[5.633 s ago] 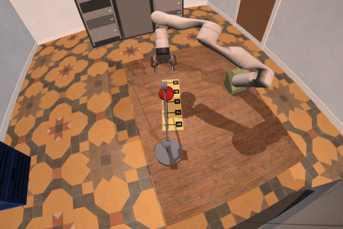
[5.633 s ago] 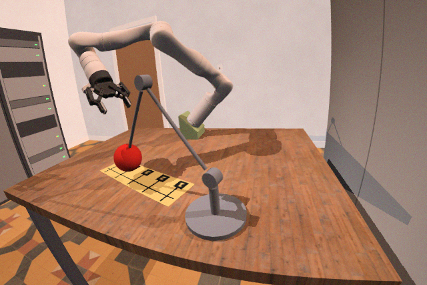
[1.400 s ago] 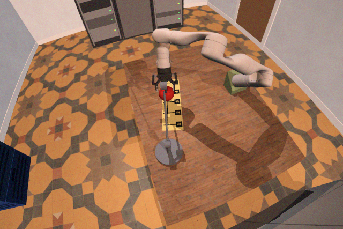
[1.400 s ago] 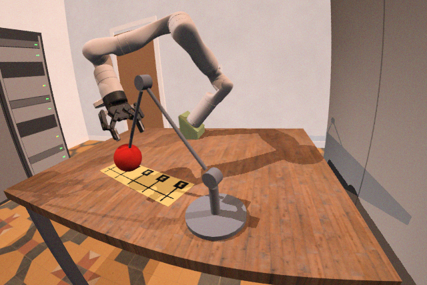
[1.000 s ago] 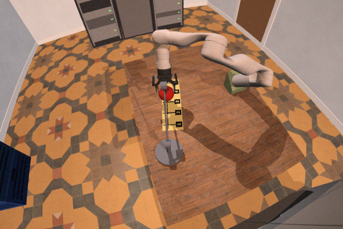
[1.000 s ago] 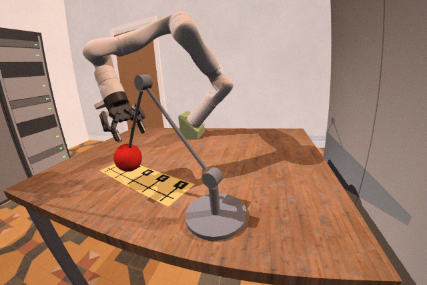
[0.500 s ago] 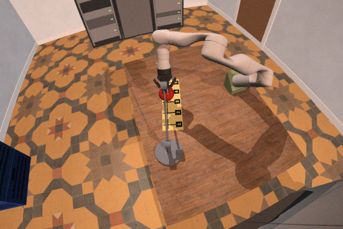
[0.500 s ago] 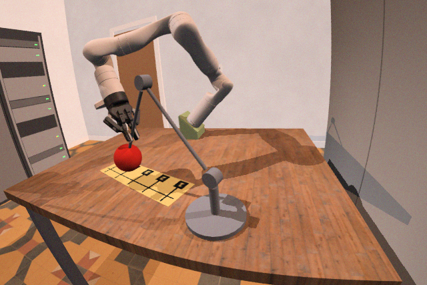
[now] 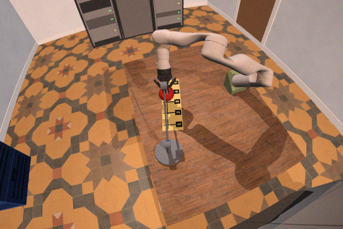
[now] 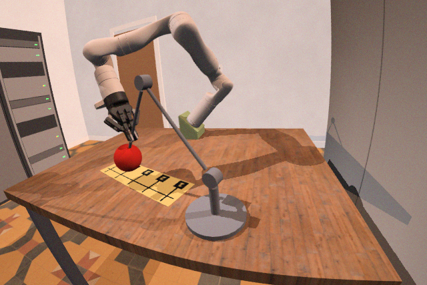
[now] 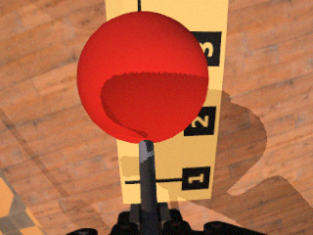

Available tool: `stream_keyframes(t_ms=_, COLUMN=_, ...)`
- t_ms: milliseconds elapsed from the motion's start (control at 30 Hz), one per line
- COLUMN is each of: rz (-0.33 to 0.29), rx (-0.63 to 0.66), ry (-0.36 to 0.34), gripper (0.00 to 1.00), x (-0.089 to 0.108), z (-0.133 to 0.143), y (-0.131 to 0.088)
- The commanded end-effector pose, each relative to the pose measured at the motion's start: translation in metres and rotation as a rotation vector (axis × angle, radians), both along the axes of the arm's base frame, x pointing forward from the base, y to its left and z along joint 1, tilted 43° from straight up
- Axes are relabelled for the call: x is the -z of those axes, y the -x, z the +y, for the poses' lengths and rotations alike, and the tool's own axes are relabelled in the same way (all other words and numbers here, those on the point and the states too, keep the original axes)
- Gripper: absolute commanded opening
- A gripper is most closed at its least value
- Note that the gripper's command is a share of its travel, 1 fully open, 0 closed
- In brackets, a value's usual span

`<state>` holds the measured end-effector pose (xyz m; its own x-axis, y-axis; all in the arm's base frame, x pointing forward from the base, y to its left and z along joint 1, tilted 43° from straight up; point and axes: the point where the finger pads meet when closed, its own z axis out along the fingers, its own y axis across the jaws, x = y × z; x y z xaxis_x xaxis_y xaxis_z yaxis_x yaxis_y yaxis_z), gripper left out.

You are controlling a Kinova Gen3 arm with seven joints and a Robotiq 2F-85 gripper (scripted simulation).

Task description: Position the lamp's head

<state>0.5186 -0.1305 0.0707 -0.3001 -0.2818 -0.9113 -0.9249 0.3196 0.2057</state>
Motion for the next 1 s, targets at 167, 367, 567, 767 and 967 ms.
stream_keyframes(t_ms=167, rz=-0.001, rx=0.001, ry=0.001, gripper=0.0, x=0.001, z=-0.002, y=0.001)
stream_keyframes(t_ms=367, rz=-0.002, rx=0.0, ry=0.001, gripper=0.0, x=0.013, z=-0.01, y=0.006)
stream_keyframes(t_ms=567, rz=-0.002, rx=0.0, ry=0.001, gripper=0.0, x=0.025, z=-0.019, y=0.012)
stream_keyframes(t_ms=767, rz=-0.002, rx=-0.001, ry=0.001, gripper=0.0, x=0.033, z=-0.024, y=0.015)
stream_keyframes(t_ms=967, rz=-0.002, rx=-0.001, ry=0.001, gripper=0.0, x=0.044, z=-0.031, y=0.02)
